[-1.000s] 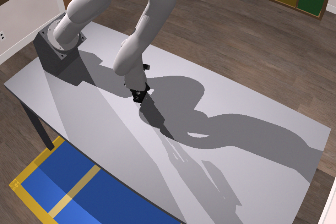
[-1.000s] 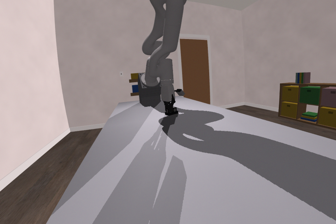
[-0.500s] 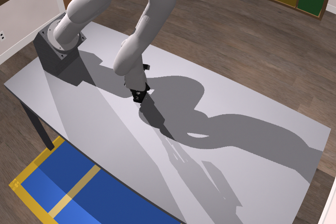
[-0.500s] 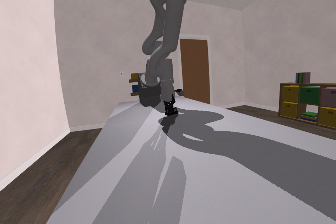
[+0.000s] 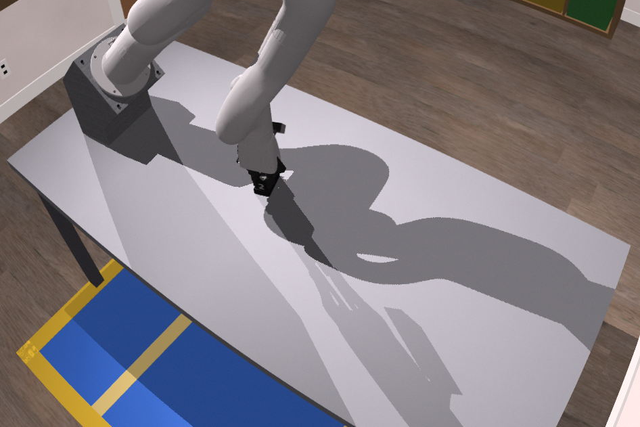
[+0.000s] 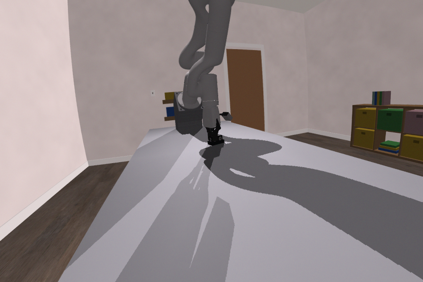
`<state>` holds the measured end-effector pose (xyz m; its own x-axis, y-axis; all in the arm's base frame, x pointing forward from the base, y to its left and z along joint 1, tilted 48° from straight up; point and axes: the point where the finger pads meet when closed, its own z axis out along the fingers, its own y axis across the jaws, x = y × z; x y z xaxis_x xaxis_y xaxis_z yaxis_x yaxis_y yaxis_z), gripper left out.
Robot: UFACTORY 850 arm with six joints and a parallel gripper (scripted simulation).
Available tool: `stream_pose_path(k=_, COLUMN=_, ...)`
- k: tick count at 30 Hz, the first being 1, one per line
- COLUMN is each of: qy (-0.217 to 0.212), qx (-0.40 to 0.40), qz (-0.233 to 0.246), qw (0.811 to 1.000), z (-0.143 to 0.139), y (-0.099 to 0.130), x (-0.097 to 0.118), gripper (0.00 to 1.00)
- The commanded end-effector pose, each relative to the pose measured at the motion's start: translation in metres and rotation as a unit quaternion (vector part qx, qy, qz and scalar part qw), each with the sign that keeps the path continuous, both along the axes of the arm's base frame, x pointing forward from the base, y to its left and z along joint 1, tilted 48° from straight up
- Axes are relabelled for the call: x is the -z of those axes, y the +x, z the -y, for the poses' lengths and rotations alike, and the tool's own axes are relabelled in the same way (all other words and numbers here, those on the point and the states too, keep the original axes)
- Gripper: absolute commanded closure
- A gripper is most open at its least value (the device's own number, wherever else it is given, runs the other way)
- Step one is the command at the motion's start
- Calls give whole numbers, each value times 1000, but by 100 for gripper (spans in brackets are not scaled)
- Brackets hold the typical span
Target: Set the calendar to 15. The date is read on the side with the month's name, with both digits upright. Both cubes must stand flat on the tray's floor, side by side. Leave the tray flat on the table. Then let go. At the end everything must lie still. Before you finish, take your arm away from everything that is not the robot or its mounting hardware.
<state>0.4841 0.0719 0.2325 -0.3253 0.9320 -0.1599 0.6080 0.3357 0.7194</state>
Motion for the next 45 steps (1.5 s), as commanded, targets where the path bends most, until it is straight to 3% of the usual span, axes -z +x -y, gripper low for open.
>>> stream_pose_path(k=1, qy=0, qx=0, qz=0, qw=1000, z=0, y=0, x=0, gripper=71)
stream_pose_path(k=12, qy=0, qx=0, qz=0, qw=1000, z=0, y=0, x=0, gripper=71)
stream_pose_path(k=27, qy=0, qx=0, qz=0, qw=1000, z=0, y=0, x=0, gripper=51)
stream_pose_path(k=45, qy=0, qx=0, qz=0, qw=1000, z=2, y=-9, x=-8, gripper=51)
